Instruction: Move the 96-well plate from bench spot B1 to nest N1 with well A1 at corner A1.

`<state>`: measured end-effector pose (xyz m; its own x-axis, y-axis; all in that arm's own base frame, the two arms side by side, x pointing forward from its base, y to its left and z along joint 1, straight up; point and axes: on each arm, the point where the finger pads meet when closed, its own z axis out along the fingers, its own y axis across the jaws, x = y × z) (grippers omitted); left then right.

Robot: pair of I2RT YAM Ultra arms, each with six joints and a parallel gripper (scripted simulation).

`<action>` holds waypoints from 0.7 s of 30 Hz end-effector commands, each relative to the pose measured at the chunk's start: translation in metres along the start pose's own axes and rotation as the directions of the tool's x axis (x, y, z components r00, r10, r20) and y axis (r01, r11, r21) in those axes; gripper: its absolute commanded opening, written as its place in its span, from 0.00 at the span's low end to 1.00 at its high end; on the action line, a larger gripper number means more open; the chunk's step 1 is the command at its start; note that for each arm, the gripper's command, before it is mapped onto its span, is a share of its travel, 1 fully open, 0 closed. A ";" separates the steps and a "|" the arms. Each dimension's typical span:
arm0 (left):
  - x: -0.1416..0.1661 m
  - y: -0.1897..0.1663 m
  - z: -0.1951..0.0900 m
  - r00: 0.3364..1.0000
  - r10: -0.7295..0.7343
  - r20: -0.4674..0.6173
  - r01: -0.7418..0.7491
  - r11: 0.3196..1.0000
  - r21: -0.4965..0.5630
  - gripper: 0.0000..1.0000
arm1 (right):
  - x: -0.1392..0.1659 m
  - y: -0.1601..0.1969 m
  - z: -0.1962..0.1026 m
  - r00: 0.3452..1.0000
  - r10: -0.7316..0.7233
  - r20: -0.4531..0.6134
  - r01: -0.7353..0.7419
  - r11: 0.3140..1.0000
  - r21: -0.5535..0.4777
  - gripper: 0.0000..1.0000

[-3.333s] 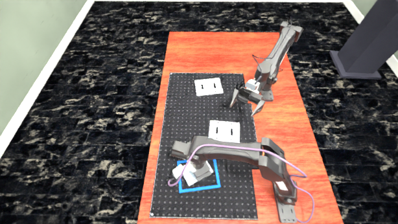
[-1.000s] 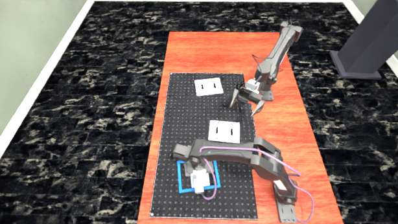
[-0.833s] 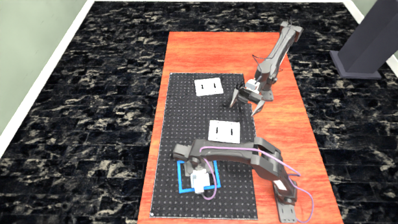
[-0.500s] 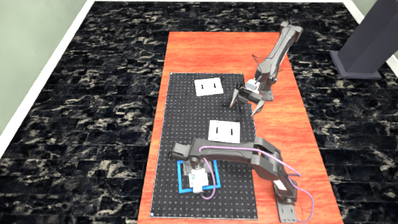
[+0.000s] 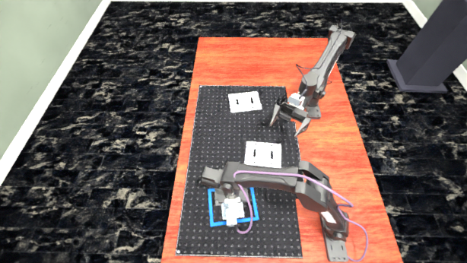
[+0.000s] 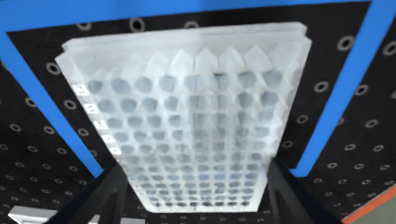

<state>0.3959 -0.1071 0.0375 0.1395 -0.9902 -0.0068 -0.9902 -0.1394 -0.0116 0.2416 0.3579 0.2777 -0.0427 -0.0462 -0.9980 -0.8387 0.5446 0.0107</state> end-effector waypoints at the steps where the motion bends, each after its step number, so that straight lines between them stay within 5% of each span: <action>1: -0.006 -0.002 -0.018 1.000 -0.005 0.006 0.005 1.000 0.008 0.78 | -0.017 -0.001 -0.003 0.999 -0.007 0.049 0.006 1.000 0.011 1.00; 21: 0.000 -0.003 -0.042 1.000 -0.005 -0.016 0.006 1.000 0.026 0.78 | -0.017 -0.001 -0.003 0.999 -0.007 0.049 0.006 1.000 0.011 1.00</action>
<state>0.3985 -0.1044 0.0668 0.1459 -0.9893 -0.0007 -0.9890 -0.1459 -0.0251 0.2416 0.3579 0.2777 -0.0427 -0.0462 -0.9980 -0.8387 0.5446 0.0107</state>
